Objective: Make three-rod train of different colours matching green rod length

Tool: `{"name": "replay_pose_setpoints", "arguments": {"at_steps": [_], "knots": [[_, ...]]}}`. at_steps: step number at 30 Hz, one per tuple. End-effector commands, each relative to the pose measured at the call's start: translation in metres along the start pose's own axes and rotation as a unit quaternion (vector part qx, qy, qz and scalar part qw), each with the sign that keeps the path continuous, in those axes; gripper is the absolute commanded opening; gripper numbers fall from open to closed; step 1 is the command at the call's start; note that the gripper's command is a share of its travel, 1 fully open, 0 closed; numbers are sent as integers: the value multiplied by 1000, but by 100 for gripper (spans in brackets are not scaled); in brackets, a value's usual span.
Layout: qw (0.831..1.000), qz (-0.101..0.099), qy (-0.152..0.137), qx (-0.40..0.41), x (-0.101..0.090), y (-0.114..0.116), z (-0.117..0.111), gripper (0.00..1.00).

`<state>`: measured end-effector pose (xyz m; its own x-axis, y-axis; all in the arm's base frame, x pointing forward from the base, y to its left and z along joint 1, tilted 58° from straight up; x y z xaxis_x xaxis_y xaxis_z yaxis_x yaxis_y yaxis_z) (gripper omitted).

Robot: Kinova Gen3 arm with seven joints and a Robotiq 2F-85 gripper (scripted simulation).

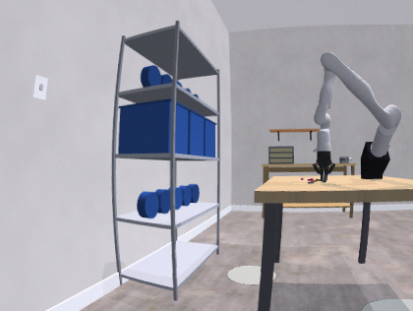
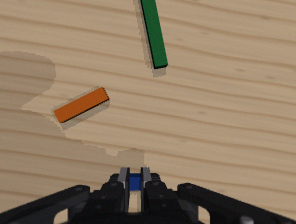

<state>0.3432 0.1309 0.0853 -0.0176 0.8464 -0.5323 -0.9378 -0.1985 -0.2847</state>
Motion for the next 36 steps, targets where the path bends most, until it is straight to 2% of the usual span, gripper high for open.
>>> {"name": "replay_pose_setpoints", "arguments": {"at_steps": [1, 34, 36], "knots": [[1000, 0, 0, 0, 0, 0, 0, 5], [1000, 0, 0, 0, 0, 0, 0, 5], [1000, 0, 0, 0, 0, 0, 0, 8]]}}
Point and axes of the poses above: the point where the finger pads meet when closed, its own x axis out along the fingers, its own y axis across the jaws, z = x × y, the point moved 9 cm from there along -x, back along the fingers, and after that the axes turned 7 degrees about -x, right-handed, at the moved point
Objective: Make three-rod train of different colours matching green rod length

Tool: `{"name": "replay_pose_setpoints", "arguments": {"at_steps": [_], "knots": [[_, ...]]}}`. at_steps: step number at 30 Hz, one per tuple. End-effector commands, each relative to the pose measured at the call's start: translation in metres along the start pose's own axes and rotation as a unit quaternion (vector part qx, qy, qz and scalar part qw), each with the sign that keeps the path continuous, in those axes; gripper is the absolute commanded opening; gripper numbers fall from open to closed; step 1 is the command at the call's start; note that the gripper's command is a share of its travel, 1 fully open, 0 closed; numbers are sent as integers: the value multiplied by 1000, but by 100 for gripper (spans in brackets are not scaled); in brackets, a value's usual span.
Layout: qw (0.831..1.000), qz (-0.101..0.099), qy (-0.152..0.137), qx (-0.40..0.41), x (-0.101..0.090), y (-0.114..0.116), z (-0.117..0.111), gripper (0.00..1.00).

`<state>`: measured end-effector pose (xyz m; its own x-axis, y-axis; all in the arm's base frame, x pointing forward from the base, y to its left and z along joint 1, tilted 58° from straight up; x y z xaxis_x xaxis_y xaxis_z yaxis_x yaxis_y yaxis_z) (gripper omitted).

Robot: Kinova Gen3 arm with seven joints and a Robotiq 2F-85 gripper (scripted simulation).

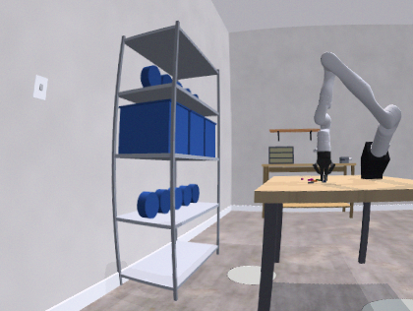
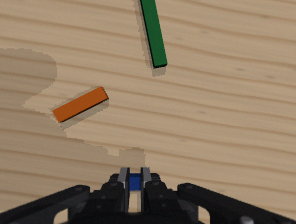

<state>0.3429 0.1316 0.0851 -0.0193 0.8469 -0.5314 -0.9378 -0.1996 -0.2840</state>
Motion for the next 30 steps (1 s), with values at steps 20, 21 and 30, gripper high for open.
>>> {"name": "replay_pose_setpoints", "arguments": {"at_steps": [20, 21, 30], "knots": [[1000, -1, 0, 0, 0, 0, 0, 24], [1000, -1, 0, 0, 0, 0, 0, 24], [1000, -1, 0, 0, -9, 0, 0, 24]]}}
Point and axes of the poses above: the point where the finger pads meet when closed, its own x axis out along the fingers, its own y axis across the jaws, z = x × y, the point moved 9 cm from there along -x, back along the fingers, and after that the axes turned 7 degrees about -x, right-handed, at the moved point
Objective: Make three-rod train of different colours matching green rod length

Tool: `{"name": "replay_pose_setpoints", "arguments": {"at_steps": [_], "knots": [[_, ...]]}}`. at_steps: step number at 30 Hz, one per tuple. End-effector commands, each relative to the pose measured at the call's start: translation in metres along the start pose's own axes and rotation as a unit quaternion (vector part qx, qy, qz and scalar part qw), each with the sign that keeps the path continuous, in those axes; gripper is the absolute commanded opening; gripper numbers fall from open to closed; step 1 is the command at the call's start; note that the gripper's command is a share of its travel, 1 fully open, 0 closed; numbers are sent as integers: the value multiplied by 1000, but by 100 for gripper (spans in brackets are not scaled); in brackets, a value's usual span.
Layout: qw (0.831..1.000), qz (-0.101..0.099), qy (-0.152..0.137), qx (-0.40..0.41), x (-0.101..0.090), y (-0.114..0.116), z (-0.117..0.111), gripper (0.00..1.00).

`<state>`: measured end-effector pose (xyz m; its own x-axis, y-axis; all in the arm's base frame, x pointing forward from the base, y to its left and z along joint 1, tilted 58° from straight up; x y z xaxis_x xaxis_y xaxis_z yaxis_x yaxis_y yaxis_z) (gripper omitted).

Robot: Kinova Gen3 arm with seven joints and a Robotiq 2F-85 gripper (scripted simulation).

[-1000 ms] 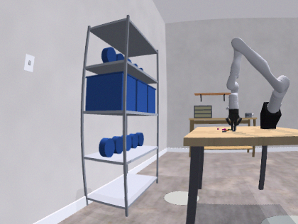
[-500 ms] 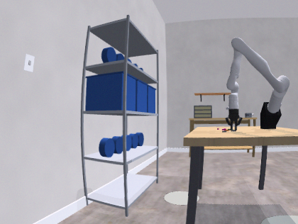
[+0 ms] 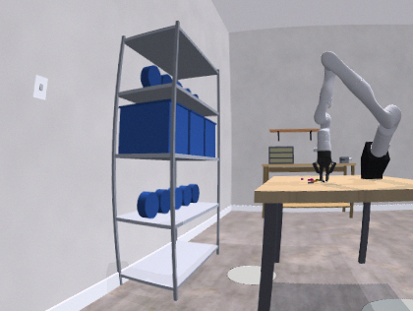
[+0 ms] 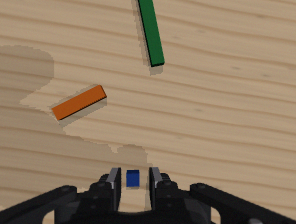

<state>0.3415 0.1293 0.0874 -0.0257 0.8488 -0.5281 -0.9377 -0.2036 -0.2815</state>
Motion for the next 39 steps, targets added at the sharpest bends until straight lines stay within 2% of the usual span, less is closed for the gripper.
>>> {"name": "replay_pose_setpoints", "arguments": {"at_steps": [1, 5, 7, 14, 18, 27, 28, 39], "knots": [[1000, -3, 3, 0, -9, -1, -1, 24], [1000, -3, 3, 0, -27, -1, -1, 24], [1000, -3, 3, 0, -27, -1, -1, 24], [1000, -3, 3, 0, -65, -1, -1, 24], [1000, -3, 3, 0, -80, -1, -1, 24], [1000, -3, 3, 0, -87, -1, -1, 24], [1000, -3, 3, 0, -87, -1, -1, 100], [1000, -3, 3, 0, -87, -1, -1, 100]]}}
Point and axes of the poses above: the point where the finger pads meet when closed, its own x axis out along the fingers, its own y axis across the jaws, z = x × y, the point moved 9 cm from there along -x, back along the fingers, and after that the axes turned 7 degrees about -x, right-handed, at the moved point
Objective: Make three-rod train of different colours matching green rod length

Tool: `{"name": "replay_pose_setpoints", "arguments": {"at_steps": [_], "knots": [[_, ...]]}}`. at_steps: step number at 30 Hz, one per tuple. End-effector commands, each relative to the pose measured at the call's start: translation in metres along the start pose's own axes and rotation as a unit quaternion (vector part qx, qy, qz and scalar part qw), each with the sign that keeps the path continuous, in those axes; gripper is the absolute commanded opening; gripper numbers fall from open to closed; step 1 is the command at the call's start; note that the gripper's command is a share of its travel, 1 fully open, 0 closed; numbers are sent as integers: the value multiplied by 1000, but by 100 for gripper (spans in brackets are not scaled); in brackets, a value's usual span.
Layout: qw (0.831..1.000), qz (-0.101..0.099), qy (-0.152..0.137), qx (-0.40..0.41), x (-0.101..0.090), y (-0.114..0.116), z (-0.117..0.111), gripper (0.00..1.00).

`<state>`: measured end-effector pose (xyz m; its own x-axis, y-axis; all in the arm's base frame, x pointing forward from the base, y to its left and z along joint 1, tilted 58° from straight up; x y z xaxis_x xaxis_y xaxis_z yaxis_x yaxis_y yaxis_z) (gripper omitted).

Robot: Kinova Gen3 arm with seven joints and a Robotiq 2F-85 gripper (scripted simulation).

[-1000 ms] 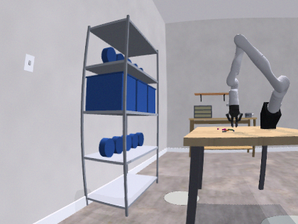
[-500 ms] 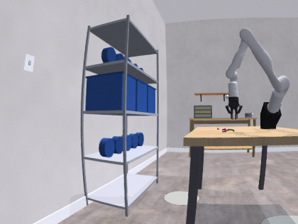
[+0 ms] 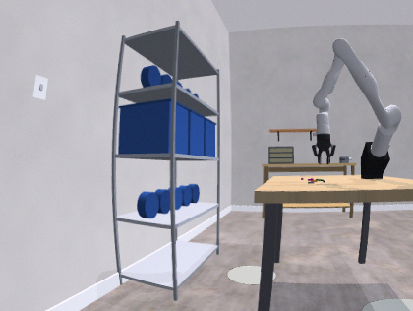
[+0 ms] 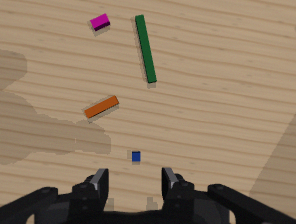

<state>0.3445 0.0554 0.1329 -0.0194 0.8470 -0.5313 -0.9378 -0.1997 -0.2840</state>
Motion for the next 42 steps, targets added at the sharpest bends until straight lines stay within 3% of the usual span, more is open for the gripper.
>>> {"name": "replay_pose_setpoints", "arguments": {"at_steps": [1, 19, 26, 34, 36, 42], "knots": [[1000, -1, 1, 0, 0, 0, 0, 100], [1000, 2, 1, 24, 0, -2, 0, 100], [994, 9, 2, 105, 3, -10, 3, 100], [966, 15, 5, 259, 9, -28, 10, 100], [966, 15, 5, 259, 9, -28, 10, 100], [923, 14, 8, 385, 13, -47, 19, 100]]}}
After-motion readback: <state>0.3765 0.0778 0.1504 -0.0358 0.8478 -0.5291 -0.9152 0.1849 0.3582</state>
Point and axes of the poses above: the point where the finger pads meet when closed, its own x axis out along the fingers, its own y axis across the jaws, z = x × y, the point moved 9 cm from there along -x, back along the fingers, and after that the axes turned 7 degrees about -x, right-handed, at the moved point
